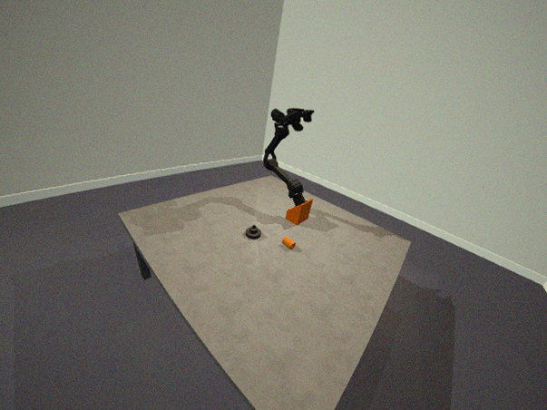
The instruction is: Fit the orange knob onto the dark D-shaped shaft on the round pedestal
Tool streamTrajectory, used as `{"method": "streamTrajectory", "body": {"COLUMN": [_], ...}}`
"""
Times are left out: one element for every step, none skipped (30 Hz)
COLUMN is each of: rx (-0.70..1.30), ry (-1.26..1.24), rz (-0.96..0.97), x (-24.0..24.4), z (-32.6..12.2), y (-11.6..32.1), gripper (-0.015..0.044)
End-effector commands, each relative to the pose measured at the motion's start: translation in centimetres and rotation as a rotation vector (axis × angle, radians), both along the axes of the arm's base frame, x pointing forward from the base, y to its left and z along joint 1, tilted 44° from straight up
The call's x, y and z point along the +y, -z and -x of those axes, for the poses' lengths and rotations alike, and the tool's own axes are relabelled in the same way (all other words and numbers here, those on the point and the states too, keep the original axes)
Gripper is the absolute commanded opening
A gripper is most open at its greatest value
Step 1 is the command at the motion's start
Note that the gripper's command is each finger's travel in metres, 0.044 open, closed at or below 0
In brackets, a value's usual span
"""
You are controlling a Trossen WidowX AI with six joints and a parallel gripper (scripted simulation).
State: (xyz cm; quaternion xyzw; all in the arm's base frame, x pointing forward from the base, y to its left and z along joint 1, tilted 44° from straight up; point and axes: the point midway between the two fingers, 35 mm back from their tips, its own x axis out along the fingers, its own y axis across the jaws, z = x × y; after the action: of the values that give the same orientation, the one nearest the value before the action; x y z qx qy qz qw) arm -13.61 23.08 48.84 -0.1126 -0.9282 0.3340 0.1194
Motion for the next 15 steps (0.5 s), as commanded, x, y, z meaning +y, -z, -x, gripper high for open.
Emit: {"method": "streamTrajectory", "body": {"rx": [0.004,0.017,0.038,0.069,0.109,0.159,0.182,0.206,0.232,0.261,0.289,0.320,0.351,0.382,0.413], "ry": [0.006,0.024,0.054,0.096,0.151,0.221,0.254,0.289,0.329,0.372,0.418,0.466,0.516,0.567,0.617], "rz": [0.011,0.044,0.098,0.173,0.269,0.384,0.437,0.493,0.553,0.617,0.681,0.747,0.812,0.876,0.939], "x": [0.2,0.9,2.0,3.5,5.4,7.8,8.9,10.1,11.4,12.7,13.9,15.2,16.3,17.3,18.3], "z": [-0.1,-0.3,-0.7,-1.4,-2.3,-3.5,-4.2,-4.8,-5.6,-6.5,-7.5,-8.6,-9.7,-10.9,-12.1], "y": [0.1,0.2,0.6,1.1,1.8,3.0,3.7,4.4,5.3,6.3,7.5,8.7,10.0,11.4,12.9], "gripper": [0.0426,0.0440,0.0440,0.0440,0.0440,0.0440,0.0440,0.0440,0.0440,0.0440,0.0440,0.0440,0.0440,0.0440,0.0440]}}
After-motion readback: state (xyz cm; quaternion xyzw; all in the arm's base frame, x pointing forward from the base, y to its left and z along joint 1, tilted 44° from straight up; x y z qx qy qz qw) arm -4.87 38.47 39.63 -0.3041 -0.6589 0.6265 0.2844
